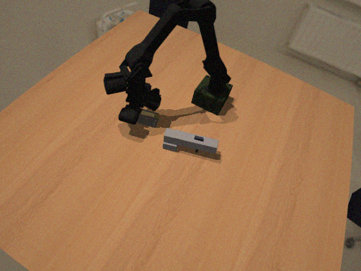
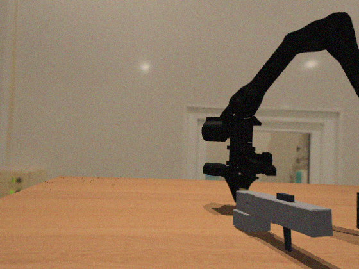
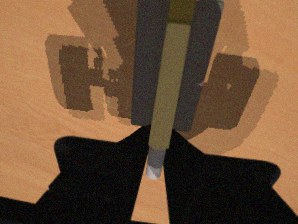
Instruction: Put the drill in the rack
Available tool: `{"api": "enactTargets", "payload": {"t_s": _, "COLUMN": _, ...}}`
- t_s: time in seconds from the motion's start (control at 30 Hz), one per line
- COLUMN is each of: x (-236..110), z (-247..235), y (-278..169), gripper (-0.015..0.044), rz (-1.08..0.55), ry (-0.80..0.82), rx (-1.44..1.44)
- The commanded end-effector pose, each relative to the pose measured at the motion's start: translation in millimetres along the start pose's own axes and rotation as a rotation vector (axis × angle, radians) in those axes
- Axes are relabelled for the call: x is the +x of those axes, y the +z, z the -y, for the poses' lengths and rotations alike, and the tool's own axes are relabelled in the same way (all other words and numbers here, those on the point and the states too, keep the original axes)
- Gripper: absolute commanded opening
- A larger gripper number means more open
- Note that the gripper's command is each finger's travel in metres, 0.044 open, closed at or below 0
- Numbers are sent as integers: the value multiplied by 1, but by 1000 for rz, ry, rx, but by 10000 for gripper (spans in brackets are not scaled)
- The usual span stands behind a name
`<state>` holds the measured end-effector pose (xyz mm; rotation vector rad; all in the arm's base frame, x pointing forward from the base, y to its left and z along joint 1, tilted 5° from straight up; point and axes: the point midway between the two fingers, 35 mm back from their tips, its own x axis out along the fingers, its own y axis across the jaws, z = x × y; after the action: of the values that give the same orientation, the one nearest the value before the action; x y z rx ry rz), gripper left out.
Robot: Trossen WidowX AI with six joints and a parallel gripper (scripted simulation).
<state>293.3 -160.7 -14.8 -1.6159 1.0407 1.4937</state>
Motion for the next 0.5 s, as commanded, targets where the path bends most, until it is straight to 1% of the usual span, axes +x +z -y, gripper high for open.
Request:
{"api": "enactTargets", "payload": {"t_s": 0.0, "x": 6, "z": 0, "y": 2, "gripper": 0, "rz": 5, "ry": 0, "rx": -5}}
{"api": "enactTargets", "payload": {"t_s": 0.03, "x": 1, "z": 0, "y": 0, "gripper": 26, "rz": 1, "ry": 1, "rx": 0}}
{"api": "enactTargets", "payload": {"t_s": 0.47, "x": 1, "z": 0, "y": 0, "gripper": 368, "rz": 1, "ry": 1, "rx": 0}}
